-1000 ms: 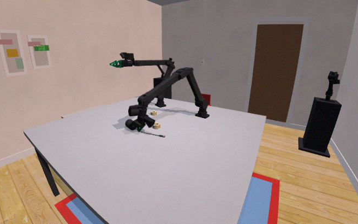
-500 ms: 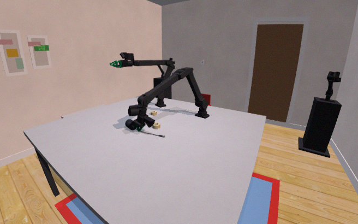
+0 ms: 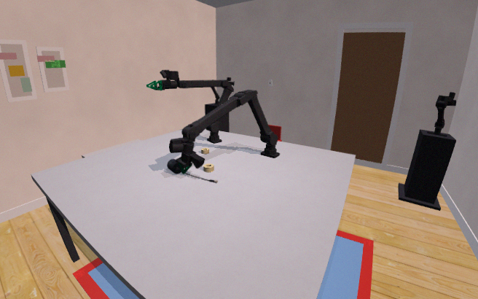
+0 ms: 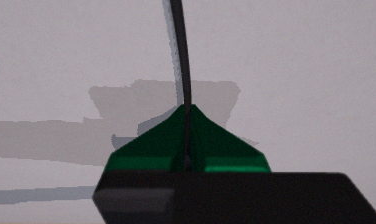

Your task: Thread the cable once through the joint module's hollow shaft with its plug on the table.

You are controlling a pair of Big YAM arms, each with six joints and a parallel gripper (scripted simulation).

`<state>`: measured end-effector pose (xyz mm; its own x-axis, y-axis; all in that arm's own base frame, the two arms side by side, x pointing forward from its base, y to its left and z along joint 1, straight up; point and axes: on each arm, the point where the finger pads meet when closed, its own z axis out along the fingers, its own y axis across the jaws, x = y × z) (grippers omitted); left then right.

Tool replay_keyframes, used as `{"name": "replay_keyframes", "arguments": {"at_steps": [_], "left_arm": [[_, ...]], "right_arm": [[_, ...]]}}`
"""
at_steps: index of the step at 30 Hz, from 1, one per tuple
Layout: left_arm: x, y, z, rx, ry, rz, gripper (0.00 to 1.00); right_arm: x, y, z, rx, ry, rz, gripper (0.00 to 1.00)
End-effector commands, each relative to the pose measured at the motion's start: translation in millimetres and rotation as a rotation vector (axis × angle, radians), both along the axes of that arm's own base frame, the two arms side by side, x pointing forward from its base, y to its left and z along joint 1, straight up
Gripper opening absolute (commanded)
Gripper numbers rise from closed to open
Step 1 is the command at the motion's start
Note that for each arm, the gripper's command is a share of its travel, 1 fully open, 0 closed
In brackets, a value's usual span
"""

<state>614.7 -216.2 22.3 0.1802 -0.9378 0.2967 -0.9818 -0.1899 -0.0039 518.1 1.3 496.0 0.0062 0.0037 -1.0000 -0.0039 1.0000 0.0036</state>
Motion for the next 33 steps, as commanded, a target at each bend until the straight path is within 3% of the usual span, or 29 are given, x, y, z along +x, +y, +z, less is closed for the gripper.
{"name": "replay_keyframes", "arguments": {"at_steps": [1, 15, 16, 27, 28, 33], "left_arm": [[19, -13, 9, -0.007, -0.025, 0.003, 0.0], [13, -17, 2, -0.001, -0.001, 0.008, 0.0], [22, -20, 12, -0.007, -0.023, 0.008, 0.0], [20, -33, 12, -0.007, -0.019, 0.002, 0.0], [20, -33, 12, -0.007, -0.02, 0.002, 0.32], [17, -20, 4, 0.0, 0.001, 0.02, 0.32]], "right_arm": [[1, 4, 49, 0.007, -0.087, 0.007, 1.0], [1, 4, 49, 0.007, -0.087, 0.007, 1.0], [1, 4, 49, 0.007, -0.087, 0.007, 1.0], [1, 4, 49, 0.007, -0.087, 0.007, 1.0], [1, 4, 49, 0.007, -0.087, 0.007, 1.0], [1, 4, 49, 0.007, -0.087, 0.007, 1.0]]}}
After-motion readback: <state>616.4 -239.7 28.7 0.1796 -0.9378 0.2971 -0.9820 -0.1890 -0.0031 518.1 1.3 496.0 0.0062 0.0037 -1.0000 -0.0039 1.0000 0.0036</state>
